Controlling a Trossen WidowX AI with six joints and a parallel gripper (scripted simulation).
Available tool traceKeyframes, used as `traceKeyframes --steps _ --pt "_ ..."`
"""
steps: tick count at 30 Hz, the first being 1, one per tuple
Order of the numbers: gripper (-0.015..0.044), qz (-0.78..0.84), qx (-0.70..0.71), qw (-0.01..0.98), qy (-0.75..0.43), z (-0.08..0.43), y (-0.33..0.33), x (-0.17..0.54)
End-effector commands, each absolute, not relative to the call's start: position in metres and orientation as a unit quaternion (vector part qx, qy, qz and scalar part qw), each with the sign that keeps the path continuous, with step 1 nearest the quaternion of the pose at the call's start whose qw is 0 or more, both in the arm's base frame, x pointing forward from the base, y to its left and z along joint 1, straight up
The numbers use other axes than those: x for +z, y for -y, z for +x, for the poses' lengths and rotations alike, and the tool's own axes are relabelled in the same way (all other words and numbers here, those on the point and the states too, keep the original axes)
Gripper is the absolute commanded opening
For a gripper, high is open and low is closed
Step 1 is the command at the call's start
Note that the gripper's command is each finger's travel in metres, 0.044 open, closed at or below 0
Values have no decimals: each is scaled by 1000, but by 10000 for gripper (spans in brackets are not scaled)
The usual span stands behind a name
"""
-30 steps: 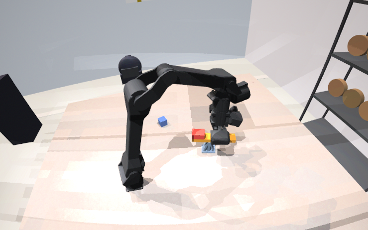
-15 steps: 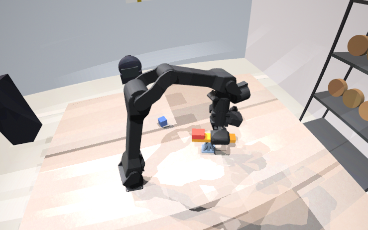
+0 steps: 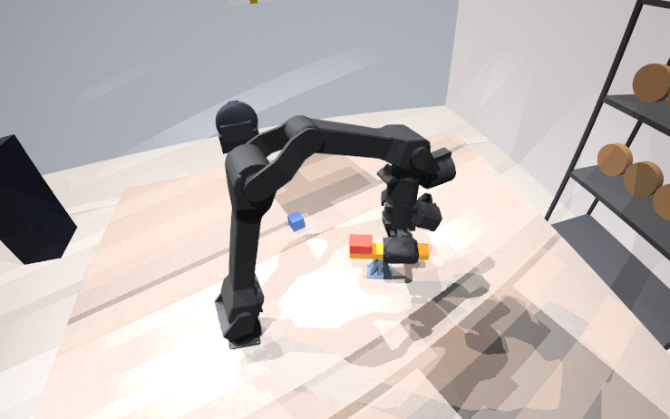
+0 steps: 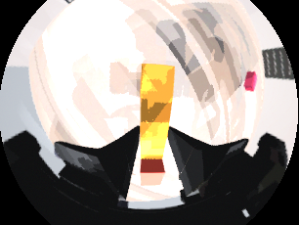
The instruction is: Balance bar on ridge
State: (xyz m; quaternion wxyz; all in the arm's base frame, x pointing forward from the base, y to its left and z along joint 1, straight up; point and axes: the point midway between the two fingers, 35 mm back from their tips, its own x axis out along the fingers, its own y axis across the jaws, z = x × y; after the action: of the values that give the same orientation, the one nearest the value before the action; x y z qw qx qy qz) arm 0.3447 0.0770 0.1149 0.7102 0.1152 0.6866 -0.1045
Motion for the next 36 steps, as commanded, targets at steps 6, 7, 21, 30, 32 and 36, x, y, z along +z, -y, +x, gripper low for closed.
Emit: traceKeyframes --steps 6,7,21,30,32,36 --pt "185 115 -105 710 -687 345 -77 115" --pt "185 115 -105 710 -687 345 -77 115" --pt "342 115 -105 710 -687 345 -77 115" --pt "440 116 -104 712 -685 347 -78 134" --pt "440 117 -103 714 -682 348 -78 159" --pt "440 119 -101 718 -678 342 -77 207"
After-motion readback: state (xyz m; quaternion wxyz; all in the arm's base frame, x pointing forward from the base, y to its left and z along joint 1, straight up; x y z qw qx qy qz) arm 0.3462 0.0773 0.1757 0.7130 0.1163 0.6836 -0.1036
